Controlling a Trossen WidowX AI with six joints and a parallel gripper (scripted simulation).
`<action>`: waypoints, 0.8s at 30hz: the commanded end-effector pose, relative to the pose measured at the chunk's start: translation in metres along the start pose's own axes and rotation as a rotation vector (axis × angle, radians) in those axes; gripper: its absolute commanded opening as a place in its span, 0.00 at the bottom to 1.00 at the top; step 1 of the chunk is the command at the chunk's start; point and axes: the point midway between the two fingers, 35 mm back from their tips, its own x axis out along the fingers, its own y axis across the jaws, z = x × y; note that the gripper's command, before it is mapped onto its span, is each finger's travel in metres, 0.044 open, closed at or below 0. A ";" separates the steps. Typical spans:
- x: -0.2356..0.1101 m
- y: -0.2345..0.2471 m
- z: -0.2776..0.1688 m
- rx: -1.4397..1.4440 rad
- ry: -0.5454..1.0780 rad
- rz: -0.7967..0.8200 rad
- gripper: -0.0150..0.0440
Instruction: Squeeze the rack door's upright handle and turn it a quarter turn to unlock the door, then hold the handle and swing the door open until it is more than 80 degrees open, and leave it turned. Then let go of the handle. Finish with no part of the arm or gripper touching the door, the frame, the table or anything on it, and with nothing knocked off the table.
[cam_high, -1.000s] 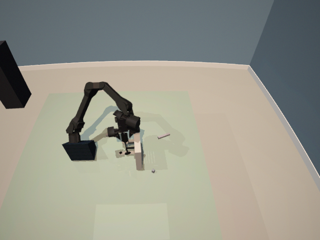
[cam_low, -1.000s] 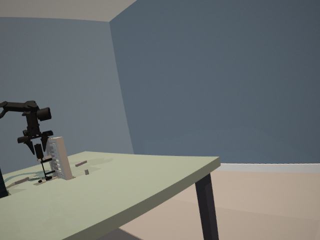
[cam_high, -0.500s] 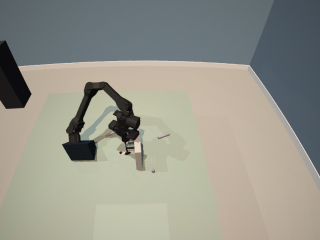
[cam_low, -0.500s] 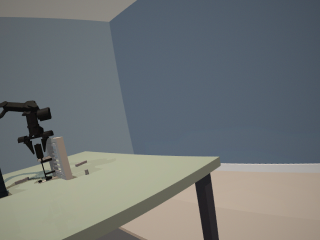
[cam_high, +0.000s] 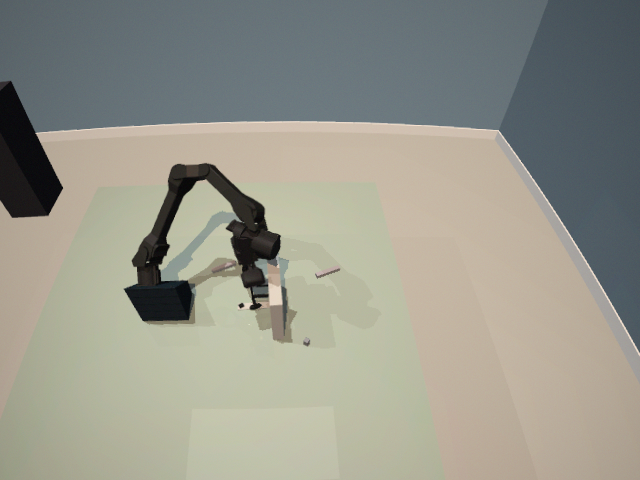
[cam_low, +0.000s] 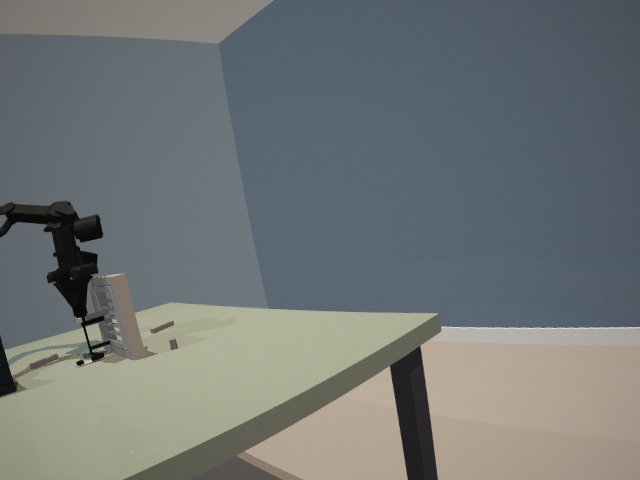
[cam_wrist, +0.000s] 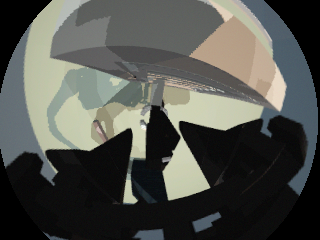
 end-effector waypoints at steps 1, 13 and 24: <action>0.000 0.000 0.000 0.168 -0.001 0.000 0.75; 0.000 0.000 0.000 0.763 -0.001 0.001 0.75; 0.000 0.000 0.000 1.308 -0.001 0.001 0.75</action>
